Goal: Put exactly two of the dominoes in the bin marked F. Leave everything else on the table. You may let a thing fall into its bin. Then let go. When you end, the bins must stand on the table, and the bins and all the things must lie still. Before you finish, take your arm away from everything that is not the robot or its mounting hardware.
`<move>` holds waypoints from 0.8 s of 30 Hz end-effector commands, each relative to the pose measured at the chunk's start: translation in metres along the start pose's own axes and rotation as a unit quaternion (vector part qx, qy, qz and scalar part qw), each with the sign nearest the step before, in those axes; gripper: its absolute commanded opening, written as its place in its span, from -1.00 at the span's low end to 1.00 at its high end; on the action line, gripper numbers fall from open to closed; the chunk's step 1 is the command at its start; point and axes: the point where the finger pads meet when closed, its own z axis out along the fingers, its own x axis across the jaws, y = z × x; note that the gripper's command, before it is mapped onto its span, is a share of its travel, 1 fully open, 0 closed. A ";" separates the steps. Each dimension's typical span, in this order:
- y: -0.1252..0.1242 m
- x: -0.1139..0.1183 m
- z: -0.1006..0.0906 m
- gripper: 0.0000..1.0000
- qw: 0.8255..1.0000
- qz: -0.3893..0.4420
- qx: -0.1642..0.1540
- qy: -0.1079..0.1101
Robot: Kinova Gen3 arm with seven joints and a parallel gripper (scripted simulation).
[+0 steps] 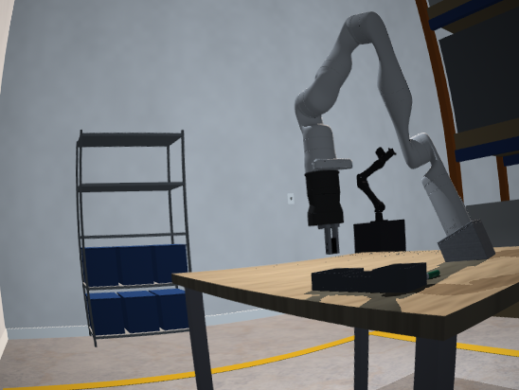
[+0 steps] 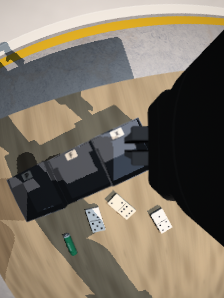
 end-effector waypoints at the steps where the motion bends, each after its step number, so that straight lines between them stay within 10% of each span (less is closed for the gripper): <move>1: -0.005 -0.005 0.001 -0.39 0.997 0.076 -0.007 0.002; 11: -0.005 -0.007 0.001 -0.39 0.962 0.273 -0.007 0.000; 24: -0.007 -0.004 0.000 -0.39 0.839 0.544 -0.003 0.004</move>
